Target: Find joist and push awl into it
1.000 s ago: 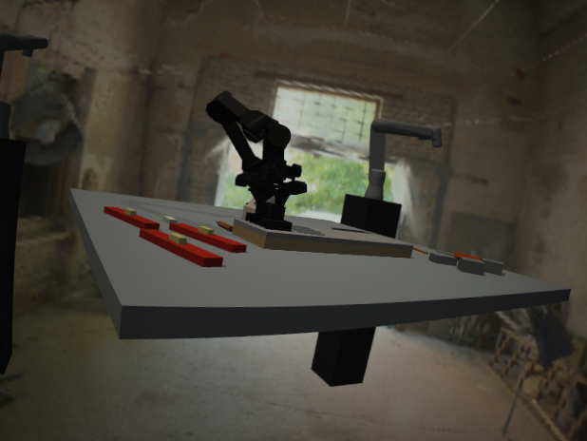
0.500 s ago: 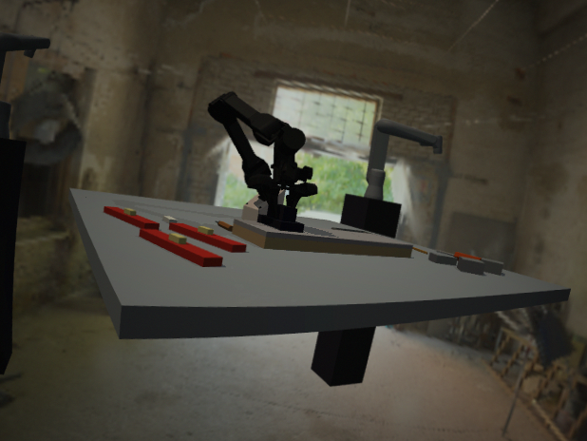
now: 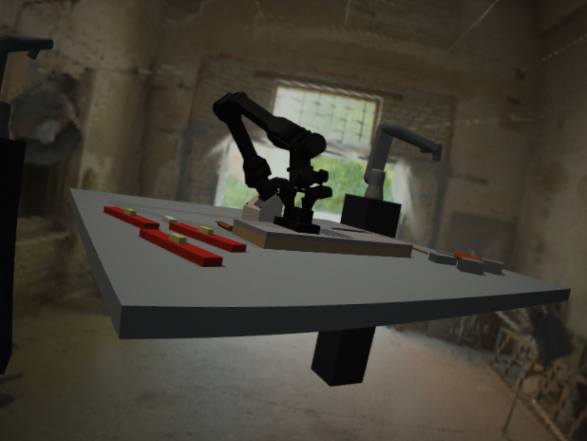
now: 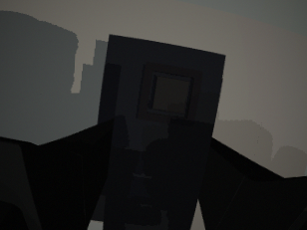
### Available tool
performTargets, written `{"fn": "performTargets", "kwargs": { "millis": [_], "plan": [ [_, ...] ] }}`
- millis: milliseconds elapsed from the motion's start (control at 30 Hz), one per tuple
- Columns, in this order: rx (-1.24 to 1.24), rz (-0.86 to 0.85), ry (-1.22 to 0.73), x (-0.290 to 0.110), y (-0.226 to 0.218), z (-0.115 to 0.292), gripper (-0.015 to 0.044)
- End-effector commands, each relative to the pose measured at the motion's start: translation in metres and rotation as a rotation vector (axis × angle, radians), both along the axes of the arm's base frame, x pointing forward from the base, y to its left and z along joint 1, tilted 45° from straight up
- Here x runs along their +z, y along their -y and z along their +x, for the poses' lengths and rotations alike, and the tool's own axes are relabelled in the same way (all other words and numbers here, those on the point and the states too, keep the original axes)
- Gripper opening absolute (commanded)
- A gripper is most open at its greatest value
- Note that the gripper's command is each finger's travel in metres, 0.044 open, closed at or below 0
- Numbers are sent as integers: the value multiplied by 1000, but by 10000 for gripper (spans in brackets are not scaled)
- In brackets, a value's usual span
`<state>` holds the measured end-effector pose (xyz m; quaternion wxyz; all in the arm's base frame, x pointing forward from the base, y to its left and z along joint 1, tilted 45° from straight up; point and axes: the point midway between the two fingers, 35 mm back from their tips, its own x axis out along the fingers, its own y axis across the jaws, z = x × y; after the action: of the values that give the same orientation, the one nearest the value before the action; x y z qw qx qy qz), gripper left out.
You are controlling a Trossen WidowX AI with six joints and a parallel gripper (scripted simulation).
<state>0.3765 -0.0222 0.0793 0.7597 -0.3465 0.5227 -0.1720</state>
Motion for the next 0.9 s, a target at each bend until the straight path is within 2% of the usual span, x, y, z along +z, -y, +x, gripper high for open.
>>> {"fn": "performTargets", "kwargs": {
  "millis": [0,867],
  "plan": [
    [1,1,-1,-11,-11,-3,0],
    [1,4,-1,-75,-74,-12,0]
  ]
}}
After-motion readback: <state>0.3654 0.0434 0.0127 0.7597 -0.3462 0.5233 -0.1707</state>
